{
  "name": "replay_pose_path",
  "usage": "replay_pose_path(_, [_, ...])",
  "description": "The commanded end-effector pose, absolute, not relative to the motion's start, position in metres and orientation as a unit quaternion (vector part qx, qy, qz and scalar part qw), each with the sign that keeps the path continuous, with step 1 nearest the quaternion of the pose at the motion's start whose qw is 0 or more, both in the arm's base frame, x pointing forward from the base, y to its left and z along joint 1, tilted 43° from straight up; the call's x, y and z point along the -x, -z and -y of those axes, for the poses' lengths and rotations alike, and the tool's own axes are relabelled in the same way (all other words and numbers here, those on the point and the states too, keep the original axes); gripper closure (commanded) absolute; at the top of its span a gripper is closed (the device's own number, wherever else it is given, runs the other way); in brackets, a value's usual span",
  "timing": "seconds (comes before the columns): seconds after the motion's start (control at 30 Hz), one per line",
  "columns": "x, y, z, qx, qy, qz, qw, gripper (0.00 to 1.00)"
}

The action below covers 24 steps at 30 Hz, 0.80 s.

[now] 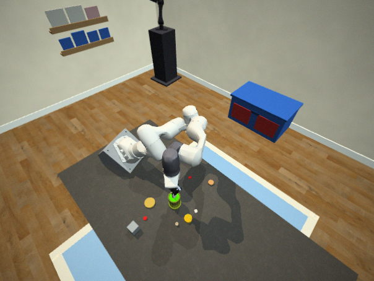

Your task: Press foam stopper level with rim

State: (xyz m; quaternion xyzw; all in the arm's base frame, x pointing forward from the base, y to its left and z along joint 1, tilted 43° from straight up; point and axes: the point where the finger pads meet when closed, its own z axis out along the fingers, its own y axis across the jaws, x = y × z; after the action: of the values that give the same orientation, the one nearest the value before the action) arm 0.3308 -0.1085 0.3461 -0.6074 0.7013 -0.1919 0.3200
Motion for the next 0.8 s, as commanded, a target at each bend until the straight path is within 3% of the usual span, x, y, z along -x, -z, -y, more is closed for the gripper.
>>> replay_pose_path(0.0, [-0.3317,-0.3395,0.1035,0.606,0.183,-0.704,0.322,1.00])
replay_pose_path(0.77, [-0.3353,-0.3340,0.1012,0.606,0.183,-0.704,0.322,1.00])
